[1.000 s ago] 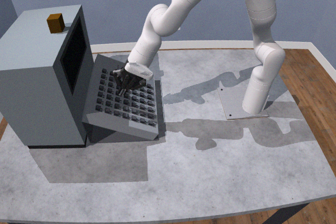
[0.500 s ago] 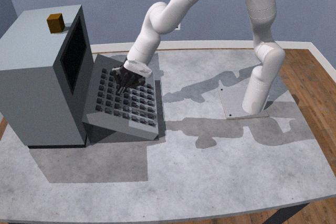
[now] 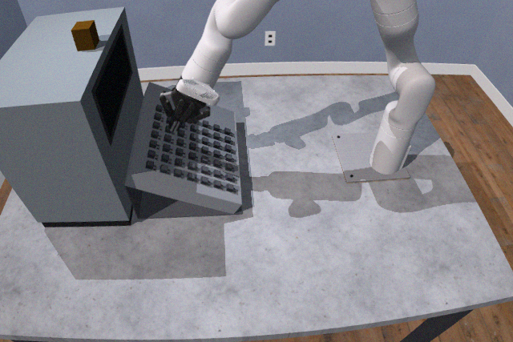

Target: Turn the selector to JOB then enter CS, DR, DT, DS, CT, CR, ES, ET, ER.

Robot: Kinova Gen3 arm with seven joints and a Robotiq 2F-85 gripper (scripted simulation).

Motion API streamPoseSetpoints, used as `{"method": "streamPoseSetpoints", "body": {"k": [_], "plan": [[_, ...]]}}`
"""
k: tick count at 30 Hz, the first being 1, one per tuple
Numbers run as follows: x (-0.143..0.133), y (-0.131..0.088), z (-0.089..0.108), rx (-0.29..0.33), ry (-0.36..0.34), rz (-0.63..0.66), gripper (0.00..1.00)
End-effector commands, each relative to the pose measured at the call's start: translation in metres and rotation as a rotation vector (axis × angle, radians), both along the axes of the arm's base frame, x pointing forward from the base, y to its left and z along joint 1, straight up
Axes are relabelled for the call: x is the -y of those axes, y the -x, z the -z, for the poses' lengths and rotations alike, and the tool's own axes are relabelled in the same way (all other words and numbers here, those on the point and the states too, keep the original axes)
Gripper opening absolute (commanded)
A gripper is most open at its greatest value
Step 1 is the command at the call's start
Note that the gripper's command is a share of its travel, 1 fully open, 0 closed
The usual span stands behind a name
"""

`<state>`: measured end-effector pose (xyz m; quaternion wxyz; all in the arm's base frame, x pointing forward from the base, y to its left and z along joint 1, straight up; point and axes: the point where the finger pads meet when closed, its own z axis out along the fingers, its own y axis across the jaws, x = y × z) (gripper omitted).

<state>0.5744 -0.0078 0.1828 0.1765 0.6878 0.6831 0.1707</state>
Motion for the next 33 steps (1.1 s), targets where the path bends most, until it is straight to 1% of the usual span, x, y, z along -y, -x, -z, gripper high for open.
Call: {"method": "streamPoseSetpoints", "body": {"k": [1,11,17,33], "plan": [[0.001,-0.001,0.000,0.002,0.000,0.002,0.10],[0.001,-0.008,0.013,0.002,0.000,0.002,0.10],[0.002,-0.010,0.017,0.002,0.000,0.002,0.10],[0.002,-0.011,0.018,0.002,0.000,0.002,0.10]]}}
